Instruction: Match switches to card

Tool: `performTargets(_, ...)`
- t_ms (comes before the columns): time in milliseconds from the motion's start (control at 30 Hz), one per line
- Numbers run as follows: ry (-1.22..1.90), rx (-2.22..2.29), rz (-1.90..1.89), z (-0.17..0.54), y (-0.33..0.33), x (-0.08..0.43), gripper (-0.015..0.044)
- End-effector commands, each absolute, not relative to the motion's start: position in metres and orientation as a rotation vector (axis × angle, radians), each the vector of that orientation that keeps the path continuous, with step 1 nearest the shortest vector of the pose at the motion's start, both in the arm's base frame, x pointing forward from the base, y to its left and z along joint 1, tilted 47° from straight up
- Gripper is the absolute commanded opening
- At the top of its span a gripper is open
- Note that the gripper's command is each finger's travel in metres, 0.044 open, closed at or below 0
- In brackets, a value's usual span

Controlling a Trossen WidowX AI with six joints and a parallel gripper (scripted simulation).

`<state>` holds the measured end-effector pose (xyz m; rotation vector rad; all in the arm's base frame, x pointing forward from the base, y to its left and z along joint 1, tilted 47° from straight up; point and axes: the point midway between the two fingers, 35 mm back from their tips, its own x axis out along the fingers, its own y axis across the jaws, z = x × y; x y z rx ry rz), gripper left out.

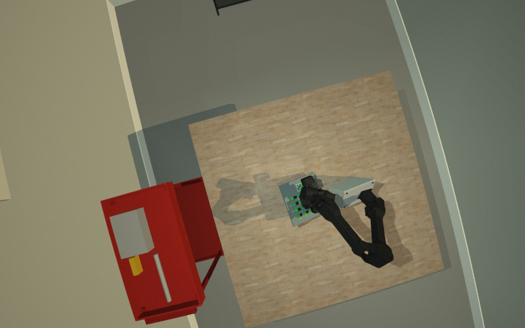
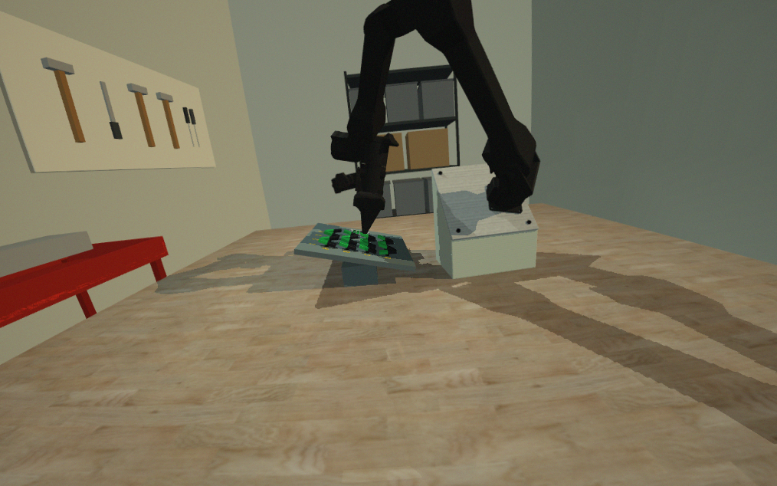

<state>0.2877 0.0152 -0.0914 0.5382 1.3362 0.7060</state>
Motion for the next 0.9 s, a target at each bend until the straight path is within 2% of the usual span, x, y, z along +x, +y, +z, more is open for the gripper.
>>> performTargets(0, 1.334, 0.543, 0.706, -0.092, 0.016, 0.288, 0.0000)
performTargets(700, 1.334, 0.544, 0.706, -0.093, 0.018, 0.288, 0.0000)
performTargets(867, 1.316, 0.546, 0.695, -0.058, -0.023, 0.282, 0.0000)
